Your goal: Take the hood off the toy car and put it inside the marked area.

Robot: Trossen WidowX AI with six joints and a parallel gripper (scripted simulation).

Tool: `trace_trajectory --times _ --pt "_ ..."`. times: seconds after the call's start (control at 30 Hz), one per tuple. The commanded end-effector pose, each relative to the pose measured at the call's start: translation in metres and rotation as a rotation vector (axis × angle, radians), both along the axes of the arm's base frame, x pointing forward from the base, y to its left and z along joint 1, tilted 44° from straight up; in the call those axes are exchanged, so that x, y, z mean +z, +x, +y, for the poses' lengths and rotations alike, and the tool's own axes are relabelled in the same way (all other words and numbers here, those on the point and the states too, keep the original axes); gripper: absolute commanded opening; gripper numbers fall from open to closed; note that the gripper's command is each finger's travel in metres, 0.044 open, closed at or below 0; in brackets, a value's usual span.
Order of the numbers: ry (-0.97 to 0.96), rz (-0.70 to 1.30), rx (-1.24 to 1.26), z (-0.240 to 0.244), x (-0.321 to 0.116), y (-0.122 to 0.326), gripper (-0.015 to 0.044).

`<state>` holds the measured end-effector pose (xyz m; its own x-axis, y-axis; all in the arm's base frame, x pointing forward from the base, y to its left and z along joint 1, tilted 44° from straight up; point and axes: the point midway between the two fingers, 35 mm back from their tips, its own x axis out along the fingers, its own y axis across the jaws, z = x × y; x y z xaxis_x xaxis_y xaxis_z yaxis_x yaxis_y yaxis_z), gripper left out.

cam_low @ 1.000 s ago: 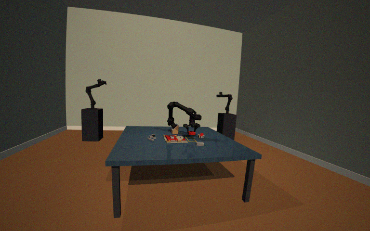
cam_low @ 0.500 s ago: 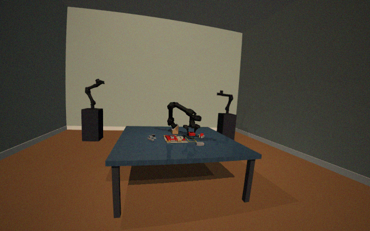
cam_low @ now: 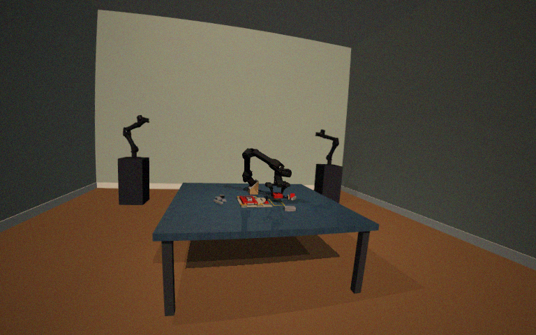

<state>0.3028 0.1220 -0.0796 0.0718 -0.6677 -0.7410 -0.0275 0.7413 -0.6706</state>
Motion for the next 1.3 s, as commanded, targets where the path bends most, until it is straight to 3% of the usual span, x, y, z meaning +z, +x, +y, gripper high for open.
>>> trace_trajectory --times 0.0,1.27 --pt "-0.008 0.003 0.006 -0.004 -0.003 -0.001 0.0" --pt "-0.01 0.003 0.005 -0.02 -0.018 -0.001 0.0"
